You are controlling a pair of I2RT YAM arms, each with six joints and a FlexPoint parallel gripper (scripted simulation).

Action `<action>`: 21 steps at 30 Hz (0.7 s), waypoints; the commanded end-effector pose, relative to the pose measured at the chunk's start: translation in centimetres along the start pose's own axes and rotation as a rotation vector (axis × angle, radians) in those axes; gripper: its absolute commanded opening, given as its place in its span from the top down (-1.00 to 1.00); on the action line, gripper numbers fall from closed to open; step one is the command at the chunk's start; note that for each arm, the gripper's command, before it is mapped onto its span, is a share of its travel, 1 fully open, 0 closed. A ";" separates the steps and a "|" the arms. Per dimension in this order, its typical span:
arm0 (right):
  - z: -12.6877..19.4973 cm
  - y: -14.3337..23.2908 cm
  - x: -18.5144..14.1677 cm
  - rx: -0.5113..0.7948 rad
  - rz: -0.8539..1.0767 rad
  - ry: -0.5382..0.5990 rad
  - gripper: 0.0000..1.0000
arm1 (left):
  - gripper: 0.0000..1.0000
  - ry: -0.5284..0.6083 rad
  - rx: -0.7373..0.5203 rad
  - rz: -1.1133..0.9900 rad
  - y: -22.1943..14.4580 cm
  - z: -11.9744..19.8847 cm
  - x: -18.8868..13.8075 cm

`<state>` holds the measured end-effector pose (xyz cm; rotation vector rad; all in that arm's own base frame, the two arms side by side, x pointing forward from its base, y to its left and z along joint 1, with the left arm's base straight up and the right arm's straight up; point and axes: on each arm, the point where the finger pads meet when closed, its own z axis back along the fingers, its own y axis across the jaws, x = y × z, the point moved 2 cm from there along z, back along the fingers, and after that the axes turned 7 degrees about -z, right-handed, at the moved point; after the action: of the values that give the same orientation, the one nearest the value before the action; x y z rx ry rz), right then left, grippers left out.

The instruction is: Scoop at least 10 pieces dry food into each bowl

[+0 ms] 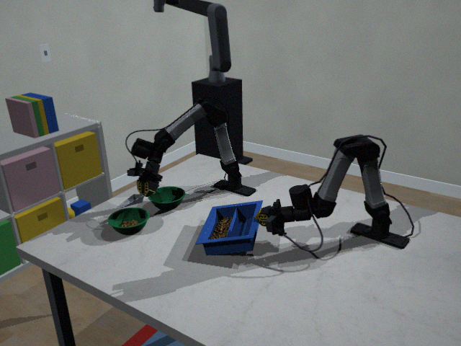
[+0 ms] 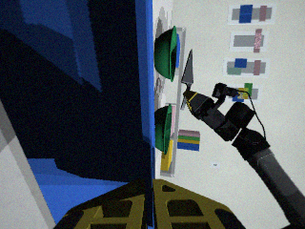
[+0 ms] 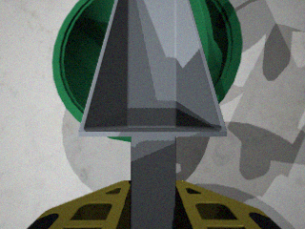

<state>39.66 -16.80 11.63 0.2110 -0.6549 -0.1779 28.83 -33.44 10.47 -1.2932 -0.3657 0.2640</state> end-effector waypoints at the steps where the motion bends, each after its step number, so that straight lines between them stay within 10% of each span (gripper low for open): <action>1: 1.1 0.7 1.7 0.006 0.026 -0.066 1.00 | 1.00 -0.006 0.004 -0.006 0.8 0.1 0.1; 3: 1.1 0.7 1.7 0.006 0.026 -0.066 1.00 | 1.00 -0.007 0.006 -0.006 1.0 0.1 -0.1; 4: 1.1 0.7 1.7 0.006 0.026 -0.066 1.00 | 0.44 -0.007 0.015 -0.002 1.2 0.1 -0.1; 21: 1.1 0.7 1.7 0.006 0.026 -0.066 1.00 | 0.44 -0.004 -0.055 -0.017 -1.4 0.4 0.0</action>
<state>39.66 -16.80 11.63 0.2110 -0.6549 -0.1779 28.79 -33.37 10.09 -1.2891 -0.3643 0.2663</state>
